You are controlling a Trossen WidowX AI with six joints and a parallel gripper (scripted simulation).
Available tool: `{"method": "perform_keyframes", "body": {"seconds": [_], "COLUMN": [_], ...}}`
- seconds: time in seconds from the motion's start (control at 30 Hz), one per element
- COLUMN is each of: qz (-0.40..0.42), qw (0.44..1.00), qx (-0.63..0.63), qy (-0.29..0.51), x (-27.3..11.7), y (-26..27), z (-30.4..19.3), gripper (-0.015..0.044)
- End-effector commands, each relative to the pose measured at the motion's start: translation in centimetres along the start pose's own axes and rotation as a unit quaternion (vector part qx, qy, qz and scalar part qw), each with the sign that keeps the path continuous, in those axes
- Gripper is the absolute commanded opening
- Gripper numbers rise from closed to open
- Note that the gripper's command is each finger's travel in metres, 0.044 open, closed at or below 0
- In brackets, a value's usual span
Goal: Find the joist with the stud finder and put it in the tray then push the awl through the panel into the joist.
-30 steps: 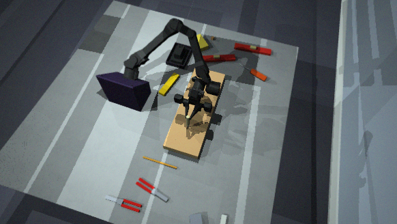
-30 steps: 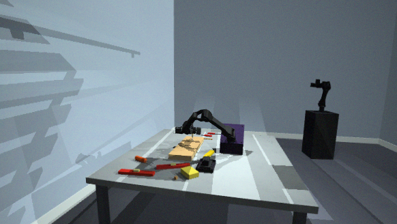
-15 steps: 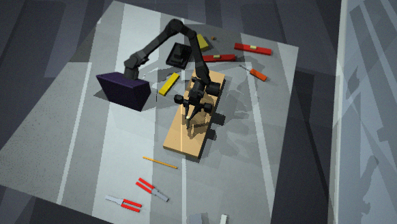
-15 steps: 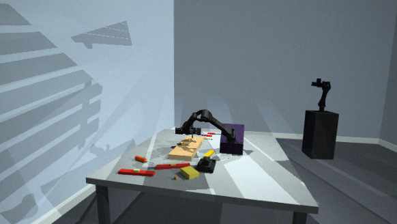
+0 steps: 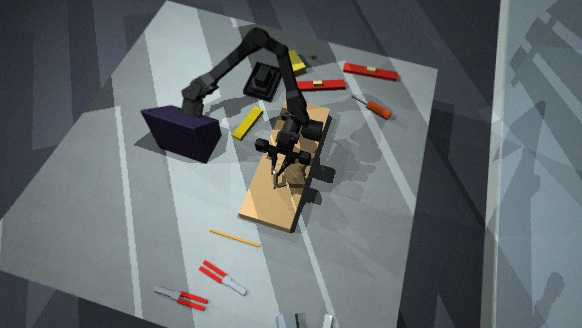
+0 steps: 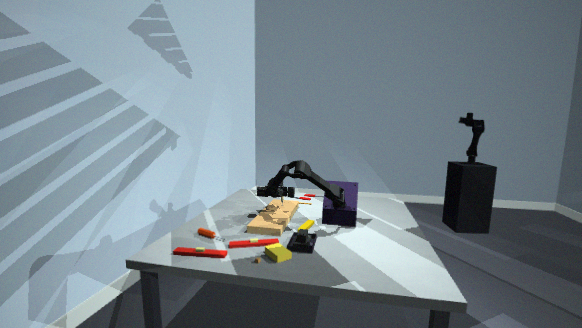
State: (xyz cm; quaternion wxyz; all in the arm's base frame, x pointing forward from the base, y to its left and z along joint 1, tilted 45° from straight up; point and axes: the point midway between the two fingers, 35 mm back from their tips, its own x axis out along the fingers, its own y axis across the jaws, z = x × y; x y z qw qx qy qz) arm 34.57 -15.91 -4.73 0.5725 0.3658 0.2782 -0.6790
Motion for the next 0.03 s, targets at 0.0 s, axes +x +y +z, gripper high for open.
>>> {"method": "perform_keyframes", "body": {"seconds": [0.0], "qz": [0.000], "qw": [1.000], "qx": [0.000], "qy": [0.000], "x": [0.00], "y": [0.00], "z": [0.00], "gripper": [0.0000]}}
